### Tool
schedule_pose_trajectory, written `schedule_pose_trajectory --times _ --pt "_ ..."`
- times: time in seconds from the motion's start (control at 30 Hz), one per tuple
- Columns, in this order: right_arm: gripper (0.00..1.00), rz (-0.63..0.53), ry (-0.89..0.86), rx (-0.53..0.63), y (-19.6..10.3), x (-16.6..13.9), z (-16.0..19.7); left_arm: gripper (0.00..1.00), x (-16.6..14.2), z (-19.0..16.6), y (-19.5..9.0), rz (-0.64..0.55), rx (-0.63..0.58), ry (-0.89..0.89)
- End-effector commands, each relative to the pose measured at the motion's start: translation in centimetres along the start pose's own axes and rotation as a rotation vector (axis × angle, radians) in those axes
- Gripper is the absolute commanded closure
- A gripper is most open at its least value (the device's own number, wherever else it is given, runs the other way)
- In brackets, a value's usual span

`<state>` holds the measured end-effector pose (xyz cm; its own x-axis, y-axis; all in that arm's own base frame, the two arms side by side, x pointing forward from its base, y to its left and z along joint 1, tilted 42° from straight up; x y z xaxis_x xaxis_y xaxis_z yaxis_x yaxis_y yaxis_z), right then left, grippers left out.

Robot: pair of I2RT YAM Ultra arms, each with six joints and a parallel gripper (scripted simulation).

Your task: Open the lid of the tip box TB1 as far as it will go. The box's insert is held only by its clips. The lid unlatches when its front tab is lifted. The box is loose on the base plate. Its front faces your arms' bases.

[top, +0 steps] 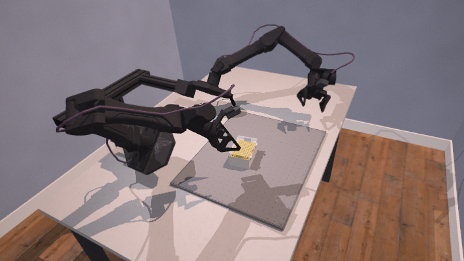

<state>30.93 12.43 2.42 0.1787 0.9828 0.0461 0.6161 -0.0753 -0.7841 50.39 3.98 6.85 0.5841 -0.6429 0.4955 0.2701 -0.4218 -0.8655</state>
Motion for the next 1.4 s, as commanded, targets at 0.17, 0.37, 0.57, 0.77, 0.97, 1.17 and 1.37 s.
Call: schedule_pose_trajectory --times 0.17,0.37,0.57,0.77,0.97,1.17,1.37 --pt "0.0 -0.006 0.001 -0.005 -0.1 0.2 -0.1 0.0 0.8 -0.2 -0.3 -0.009 0.005 0.016" --pt "0.0 -0.006 0.001 -0.005 -0.1 0.2 -0.1 0.0 0.8 -0.2 -0.3 -0.009 0.005 0.016" --pt "0.0 -0.006 0.001 -0.005 -0.1 0.2 -0.1 0.0 0.8 -0.2 -0.3 -0.009 0.005 0.016" --pt "0.0 0.069 0.127 -0.022 0.4 -0.4 1.8 0.0 1.2 0.4 1.8 -0.063 0.051 0.105" --pt "0.0 0.194 0.195 0.051 1.4 -0.6 8.8 0.0 -0.5 -1.9 8.7 -0.13 0.092 0.283" --pt "0.0 0.229 0.203 0.075 1.9 -0.2 11.3 0.0 -3.2 -5.6 12.2 -0.133 0.059 0.341" --pt "0.0 0.271 0.185 0.103 2.4 -0.1 14.2 0.0 -8.1 -12.5 16.1 -0.131 -0.003 0.422"
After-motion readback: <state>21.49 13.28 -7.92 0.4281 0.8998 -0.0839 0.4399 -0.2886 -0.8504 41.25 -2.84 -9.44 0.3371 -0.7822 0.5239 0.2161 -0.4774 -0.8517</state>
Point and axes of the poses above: on each arm, the point where the finger pads meet when closed, its own y axis out along the fingers, its own z axis across the jaws, x = y × z, the point moved 5 cm from there along -y, back along the fingers, and after that the axes turned 9 degrees about -y, right-handed, at the moved point
